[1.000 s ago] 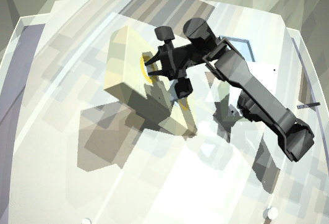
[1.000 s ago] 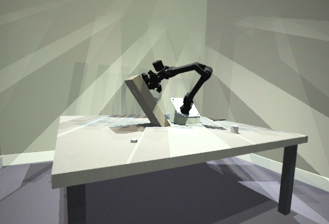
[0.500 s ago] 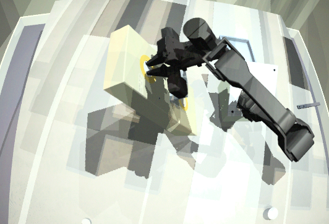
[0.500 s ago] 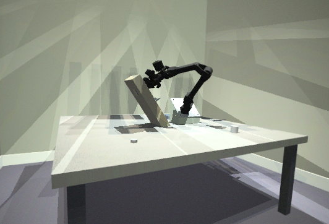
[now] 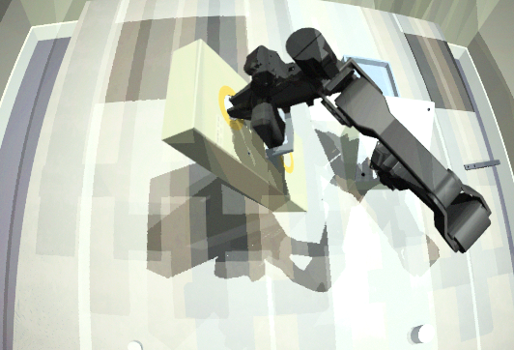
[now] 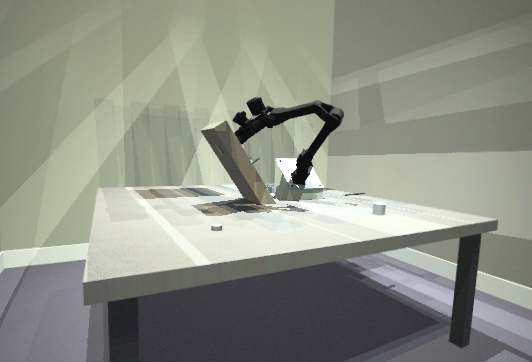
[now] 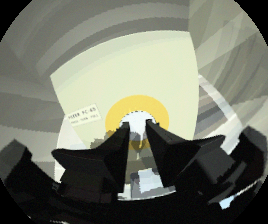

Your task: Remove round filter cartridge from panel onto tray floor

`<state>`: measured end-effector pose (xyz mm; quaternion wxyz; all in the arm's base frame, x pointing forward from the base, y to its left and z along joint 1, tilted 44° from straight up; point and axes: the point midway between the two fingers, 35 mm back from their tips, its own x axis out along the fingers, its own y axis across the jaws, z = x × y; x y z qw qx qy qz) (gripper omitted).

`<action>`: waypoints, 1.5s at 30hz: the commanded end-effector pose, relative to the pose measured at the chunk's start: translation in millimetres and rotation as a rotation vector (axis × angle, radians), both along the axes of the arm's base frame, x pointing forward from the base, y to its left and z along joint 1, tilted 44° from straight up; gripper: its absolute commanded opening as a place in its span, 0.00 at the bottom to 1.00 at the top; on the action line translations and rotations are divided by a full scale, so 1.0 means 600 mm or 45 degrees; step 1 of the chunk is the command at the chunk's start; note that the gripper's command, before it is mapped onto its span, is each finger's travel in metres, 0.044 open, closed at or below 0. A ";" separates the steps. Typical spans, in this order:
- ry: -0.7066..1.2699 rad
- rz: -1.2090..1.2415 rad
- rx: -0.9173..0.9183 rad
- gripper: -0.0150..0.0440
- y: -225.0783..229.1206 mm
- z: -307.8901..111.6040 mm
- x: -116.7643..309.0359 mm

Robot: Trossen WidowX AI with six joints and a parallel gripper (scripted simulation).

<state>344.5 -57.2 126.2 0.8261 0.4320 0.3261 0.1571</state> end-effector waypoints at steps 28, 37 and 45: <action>-0.009 0.030 -0.046 0.25 -0.054 0.031 -0.103; -0.009 0.030 -0.046 0.25 -0.028 -0.001 -0.133; -0.008 0.030 -0.046 0.25 -0.004 -0.031 -0.159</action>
